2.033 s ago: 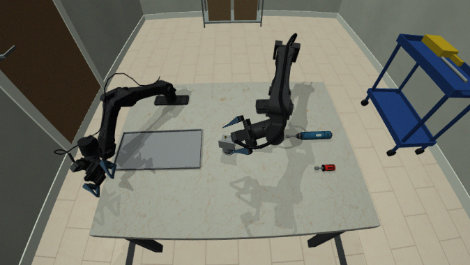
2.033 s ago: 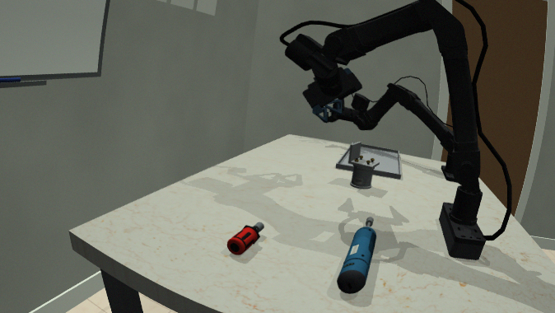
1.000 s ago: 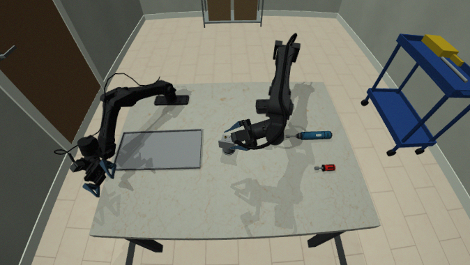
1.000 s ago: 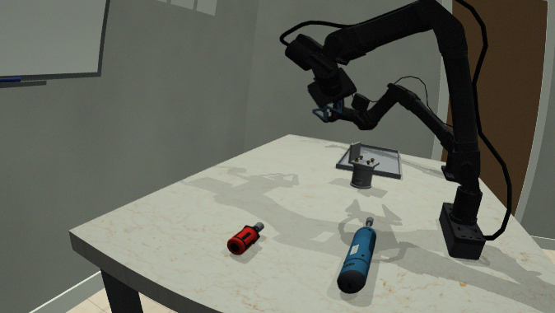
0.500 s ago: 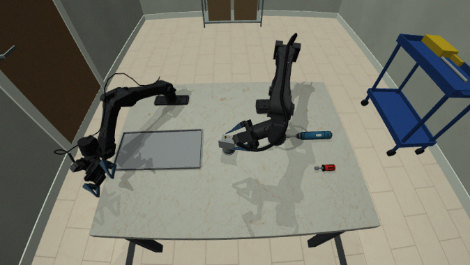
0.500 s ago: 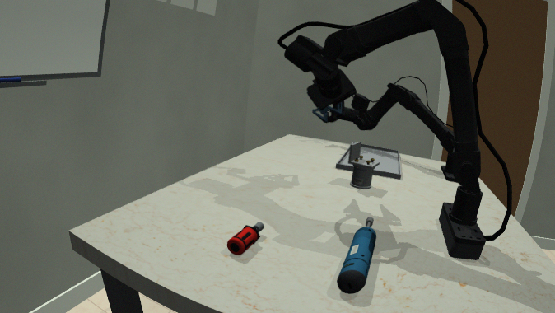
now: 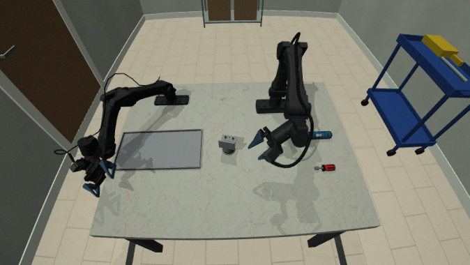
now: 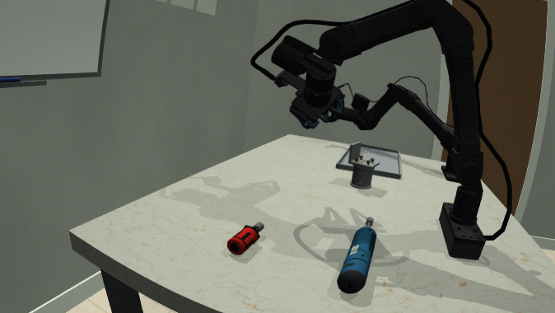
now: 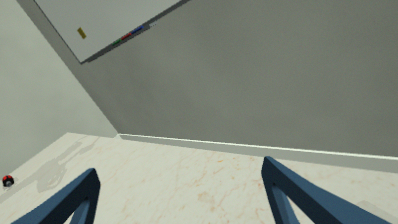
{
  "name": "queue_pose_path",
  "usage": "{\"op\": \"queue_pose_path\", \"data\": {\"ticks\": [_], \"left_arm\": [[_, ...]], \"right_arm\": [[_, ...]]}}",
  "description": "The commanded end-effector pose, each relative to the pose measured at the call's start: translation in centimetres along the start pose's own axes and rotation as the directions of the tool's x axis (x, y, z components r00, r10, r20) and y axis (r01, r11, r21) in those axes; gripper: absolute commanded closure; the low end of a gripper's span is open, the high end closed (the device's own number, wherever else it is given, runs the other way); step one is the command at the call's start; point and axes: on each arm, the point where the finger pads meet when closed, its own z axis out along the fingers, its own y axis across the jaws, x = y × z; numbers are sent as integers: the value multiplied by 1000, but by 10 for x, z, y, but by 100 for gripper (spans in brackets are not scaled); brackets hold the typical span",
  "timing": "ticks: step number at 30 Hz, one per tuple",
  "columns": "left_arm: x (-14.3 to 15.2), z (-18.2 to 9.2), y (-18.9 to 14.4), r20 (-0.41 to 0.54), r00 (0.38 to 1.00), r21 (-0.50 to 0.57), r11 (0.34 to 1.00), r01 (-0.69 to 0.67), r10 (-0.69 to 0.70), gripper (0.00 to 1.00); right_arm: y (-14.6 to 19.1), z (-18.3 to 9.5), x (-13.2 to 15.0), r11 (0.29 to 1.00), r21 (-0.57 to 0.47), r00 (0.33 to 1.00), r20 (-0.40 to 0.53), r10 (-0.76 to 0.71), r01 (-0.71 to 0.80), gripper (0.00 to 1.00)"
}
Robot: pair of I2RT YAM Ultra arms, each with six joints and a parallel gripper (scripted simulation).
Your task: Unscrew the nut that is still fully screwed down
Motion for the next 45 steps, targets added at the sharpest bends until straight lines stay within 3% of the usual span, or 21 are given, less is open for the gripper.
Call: {"op": "queue_pose_path", "data": {"ticks": [1, 7, 11, 16, 17, 24, 28, 33, 45], "left_arm": [[6, -17, 10, 18, 996, -57, 994, 92, -91, 35], [7, -51, 50, 99, 959, -187, 941, 282, -267, 35], [16, -71, 79, 152, 908, -263, 869, 418, -390, 35], [16, -65, 74, 136, 914, -261, 877, 404, -381, 35], [32, -71, 88, 149, 883, -281, 837, 469, -445, 35], [51, -114, 125, 294, 749, -360, 657, 662, -594, 35], [76, -133, 148, 362, 639, -391, 511, 765, -679, 35], [75, -129, 146, 353, 646, -395, 519, 758, -676, 35], [144, -200, 188, 606, 280, -364, 54, 930, -744, 35]], "right_arm": [[3, 1, -6, 1000, -4, 1000, 5, -14, 14, 0], [3, 1, -6, 1000, -4, 1000, 5, -14, 14, 0], [3, 1, -6, 1000, -4, 1000, 5, -14, 14, 0], [3, 1, -6, 1000, -4, 1000, 5, -14, 14, 0], [3, 1, -6, 1000, -4, 1000, 5, -14, 14, 0], [3, 1, -6, 1000, -4, 1000, 5, -14, 14, 0], [3, 1, -6, 1000, -4, 1000, 5, -14, 14, 0], [3, 1, -6, 1000, -4, 1000, 5, -14, 14, 0], [3, 1, -6, 1000, -4, 1000, 5, -14, 14, 0]]}}
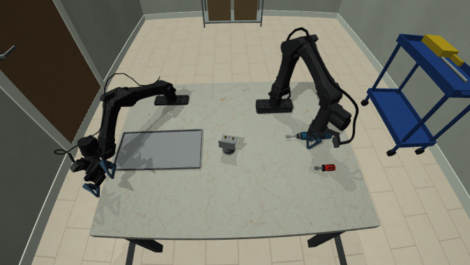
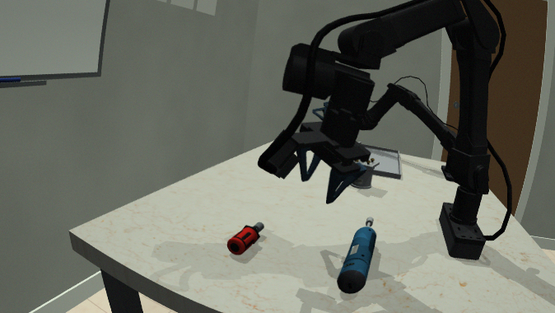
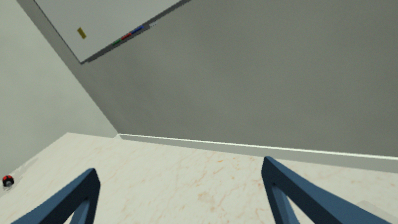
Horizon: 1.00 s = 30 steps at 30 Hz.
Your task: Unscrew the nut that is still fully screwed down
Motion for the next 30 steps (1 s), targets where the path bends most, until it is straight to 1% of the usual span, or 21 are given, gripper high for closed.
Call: {"op": "queue_pose_path", "data": {"ticks": [1, 5, 6, 11, 13, 15, 17, 22, 23, 24, 30], "left_arm": [[-10, -14, 21, 57, 992, -62, 991, 116, -113, 35], [-10, -14, 20, 57, 992, -61, 992, 112, -109, 35], [-4, -10, 35, 49, 987, -93, 983, 157, -153, 35], [-7, -19, 75, 110, 942, -173, 927, 332, -317, 35], [-15, -28, 87, 155, 915, -184, 899, 397, -372, 35], [-9, -26, 108, 168, 884, -227, 856, 465, -435, 35], [-15, -33, 121, 209, 848, -239, 816, 527, -486, 35], [-19, -36, 119, 218, 848, -228, 819, 526, -484, 35], [-17, -35, 114, 214, 858, -232, 829, 509, -467, 35], [-17, -28, 117, 199, 858, -237, 826, 512, -474, 35], [-17, -28, 117, 199, 858, -237, 826, 512, -474, 35]], "right_arm": [[3, 1, -6, 1000, -4, 1000, 5, -14, 14, 0], [3, 1, -6, 1000, -4, 1000, 5, -14, 14, 0], [3, 1, -6, 1000, -4, 1000, 5, -14, 14, 0], [3, 1, -6, 1000, -4, 1000, 5, -14, 14, 0], [3, 1, -6, 1000, -4, 1000, 5, -14, 14, 0], [3, 1, -6, 1000, -4, 1000, 5, -14, 14, 0], [3, 1, -6, 1000, -4, 1000, 5, -14, 14, 0], [3, 1, -6, 1000, -4, 1000, 5, -14, 14, 0], [3, 1, -6, 1000, -4, 1000, 5, -14, 14, 7], [3, 1, -6, 1000, -4, 1000, 5, -14, 14, 7], [3, 1, -6, 1000, -4, 1000, 5, -14, 14, 7]]}}
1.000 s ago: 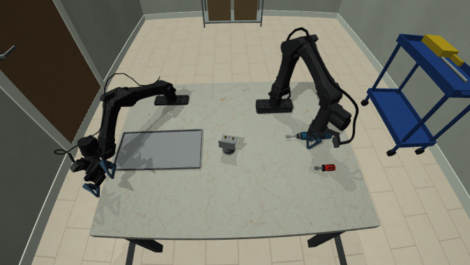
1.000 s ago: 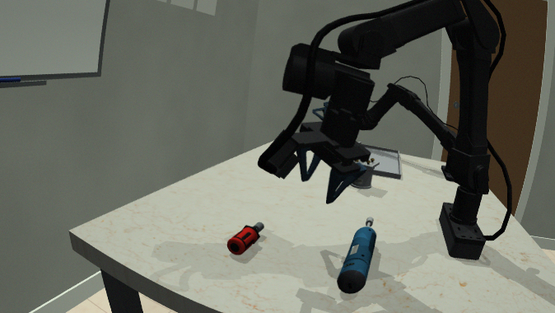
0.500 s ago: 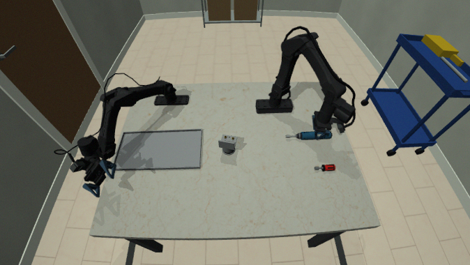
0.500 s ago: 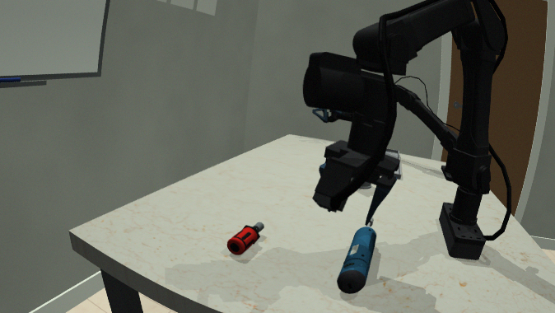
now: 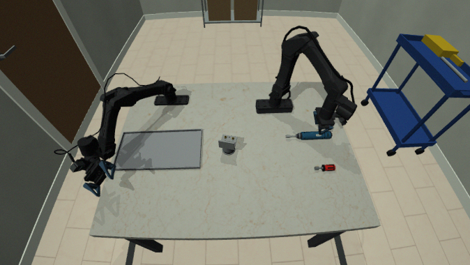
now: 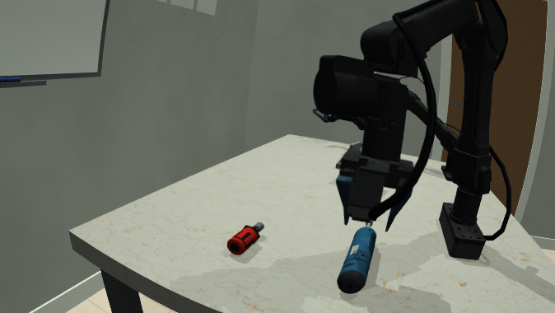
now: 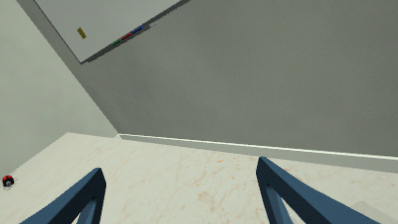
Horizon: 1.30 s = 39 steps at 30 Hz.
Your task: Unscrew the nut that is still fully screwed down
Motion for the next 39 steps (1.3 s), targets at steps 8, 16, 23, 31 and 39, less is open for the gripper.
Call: {"op": "queue_pose_path", "data": {"ticks": [8, 16, 23, 31, 39], "left_arm": [[-2, -4, -1, 18, 1000, 1, 1000, 7, -7, 35], [-2, -4, -1, 18, 1000, 1, 1000, 7, -7, 35], [-2, -4, -1, 18, 1000, 1, 1000, 7, -7, 35], [-2, -4, -1, 18, 1000, 1, 1000, 7, -7, 35], [-2, -4, -1, 18, 1000, 1, 1000, 7, -7, 35]], "right_arm": [[3, 1, -6, 1000, -4, 1000, 5, -14, 14, 7], [3, 1, -6, 1000, -4, 1000, 5, -14, 14, 14], [3, 1, -6, 1000, -4, 1000, 5, -14, 14, 14], [23, 38, -3, 999, 20, 999, 17, 34, -35, 14], [49, 87, -16, 998, 36, 997, 57, 54, -56, 14]]}}
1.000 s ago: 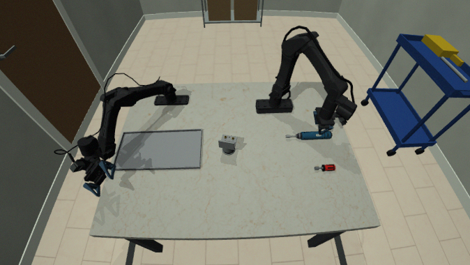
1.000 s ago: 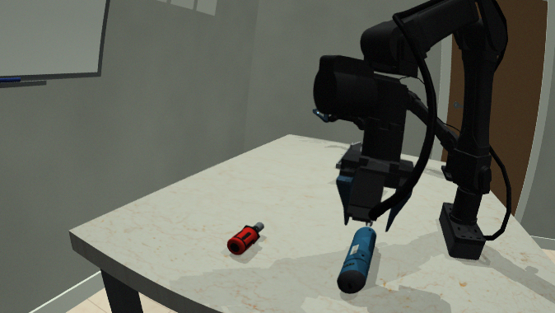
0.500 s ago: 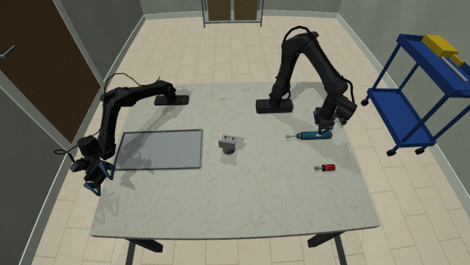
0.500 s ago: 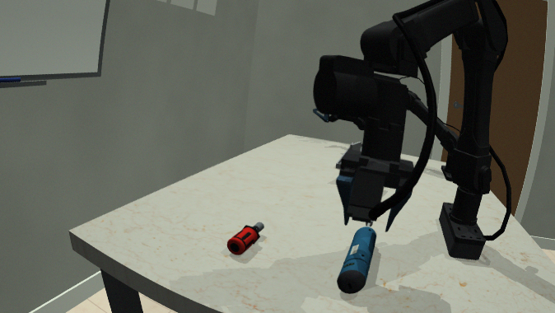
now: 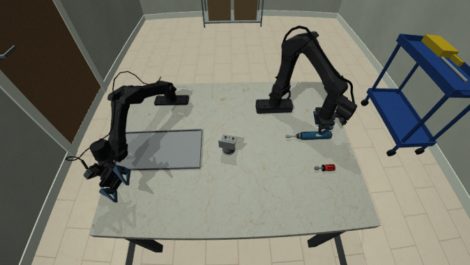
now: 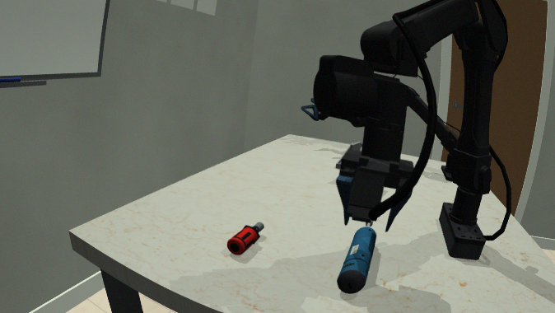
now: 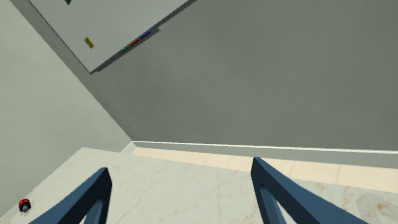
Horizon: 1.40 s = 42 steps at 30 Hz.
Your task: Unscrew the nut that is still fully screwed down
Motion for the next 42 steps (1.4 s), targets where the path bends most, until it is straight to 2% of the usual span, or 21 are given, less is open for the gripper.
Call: {"op": "queue_pose_path", "data": {"ticks": [1, 2, 4, 5, 6, 10, 11, 16, 21, 22, 23, 27, 28, 31, 33, 38, 39, 40, 42], "left_arm": [[-2, -4, -1, 17, 1000, 2, 1000, 5, -5, 35], [-2, -4, -1, 17, 1000, 2, 1000, 5, -5, 35], [-2, -4, -1, 17, 1000, 2, 1000, 5, -5, 35], [-2, -4, -1, 17, 1000, 2, 1000, 5, -5, 35], [-2, -4, -1, 17, 1000, 2, 1000, 5, -5, 35], [-2, -4, -1, 17, 1000, 2, 1000, 5, -5, 35], [-2, -4, -1, 17, 1000, 2, 1000, 5, -5, 35], [-2, -4, -1, 17, 1000, 2, 1000, 5, -5, 35], [-2, -4, -1, 17, 1000, 2, 1000, 5, -5, 35], [-2, -4, -1, 17, 1000, 2, 1000, 5, -5, 35], [-2, -4, -1, 17, 1000, 2, 1000, 5, -5, 35], [-2, -4, -1, 17, 1000, 2, 1000, 5, -5, 35], [-2, -4, -1, 17, 1000, 2, 1000, 5, -5, 35], [-2, -4, -1, 17, 1000, 2, 1000, 5, -5, 35], [-2, -4, -1, 17, 1000, 2, 1000, 5, -5, 35], [-2, -4, -1, 17, 1000, 2, 1000, 5, -5, 35], [-2, -4, -1, 17, 1000, 2, 1000, 5, -5, 35], [-2, -4, -1, 17, 1000, 2, 1000, 5, -5, 35], [-2, -4, -1, 17, 1000, 2, 1000, 5, -5, 35]], "right_arm": [[8, 12, -29, 999, 38, 998, 49, -29, 27, 14], [1, 3, -34, 998, 55, 998, 59, -33, 29, 14], [1, 3, -34, 998, 55, 998, 59, -33, 29, 14], [-1, 5, -17, 997, 76, 999, 43, 10, -13, 14], [10, 19, -9, 998, 65, 999, 34, 19, -22, 14], [25, 41, -3, 995, 88, 998, 38, 44, -47, 14], [34, 51, -16, 997, 78, 998, 58, 20, -24, 14], [53, 78, -7, 992, 106, 996, 66, 55, -62, 14], [45, 70, -13, 991, 123, 996, 76, 51, -60, 14], [43, 70, 6, 984, 149, 995, 55, 87, -94, 14], [56, 82, 15, 985, 140, 995, 42, 95, -100, 14], [73, 98, 26, 978, 171, 993, 39, 113, -118, 14], [83, 107, 12, 983, 157, 994, 61, 91, -99, 14], [93, 117, 28, 974, 189, 992, 48, 118, -125, 14], [103, 127, 29, 972, 197, 991, 54, 121, -129, 14], [95, 120, 22, 969, 212, 991, 67, 116, -128, 14], [94, 118, 40, 960, 239, 989, 45, 140, -147, 14], [107, 127, 50, 961, 232, 989, 30, 145, -148, 14], [117, 132, 56, 957, 249, 988, 25, 150, -151, 14]]}}
